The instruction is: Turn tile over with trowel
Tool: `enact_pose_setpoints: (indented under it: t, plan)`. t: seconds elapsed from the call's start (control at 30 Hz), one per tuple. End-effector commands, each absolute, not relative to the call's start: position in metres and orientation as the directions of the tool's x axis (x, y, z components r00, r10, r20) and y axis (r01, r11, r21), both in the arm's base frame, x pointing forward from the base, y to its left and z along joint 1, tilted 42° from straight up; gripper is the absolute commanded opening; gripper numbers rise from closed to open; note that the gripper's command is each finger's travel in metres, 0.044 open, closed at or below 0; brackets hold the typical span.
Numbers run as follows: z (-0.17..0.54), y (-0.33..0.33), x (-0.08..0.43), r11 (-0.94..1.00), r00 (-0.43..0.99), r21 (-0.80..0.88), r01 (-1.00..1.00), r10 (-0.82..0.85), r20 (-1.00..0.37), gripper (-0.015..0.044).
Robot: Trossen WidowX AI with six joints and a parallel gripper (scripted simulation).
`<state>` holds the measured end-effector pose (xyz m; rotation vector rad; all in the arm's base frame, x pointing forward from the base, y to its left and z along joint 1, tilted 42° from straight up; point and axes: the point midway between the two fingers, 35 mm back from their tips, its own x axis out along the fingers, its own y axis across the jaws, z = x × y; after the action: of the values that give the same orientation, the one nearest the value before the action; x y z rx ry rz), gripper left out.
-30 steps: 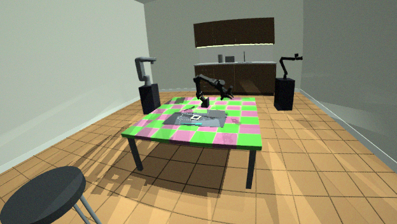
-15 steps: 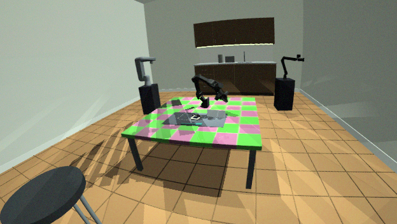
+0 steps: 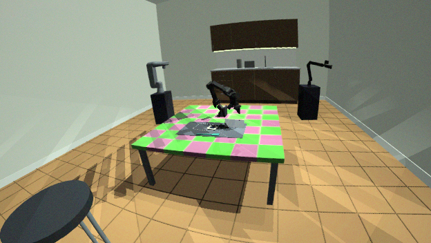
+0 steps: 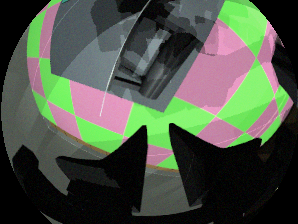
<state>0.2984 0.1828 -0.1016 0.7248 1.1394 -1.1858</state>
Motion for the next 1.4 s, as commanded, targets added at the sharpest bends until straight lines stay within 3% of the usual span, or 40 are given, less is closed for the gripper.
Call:
enact_pose_setpoints:
  t: [0.0, 0.57, 1.37]
  plan:
    - [-0.094, 0.165, 0.292, 0.158, -0.035, -0.105, 0.982, -0.395, -0.918, 0.01]
    - [-0.057, 0.094, 0.261, -0.237, -0.084, 0.092, 0.967, -0.639, -0.765, 0.01]
    - [-0.062, 0.079, 0.282, -0.247, -0.086, 0.101, 0.964, -0.645, -0.76, 0.01]
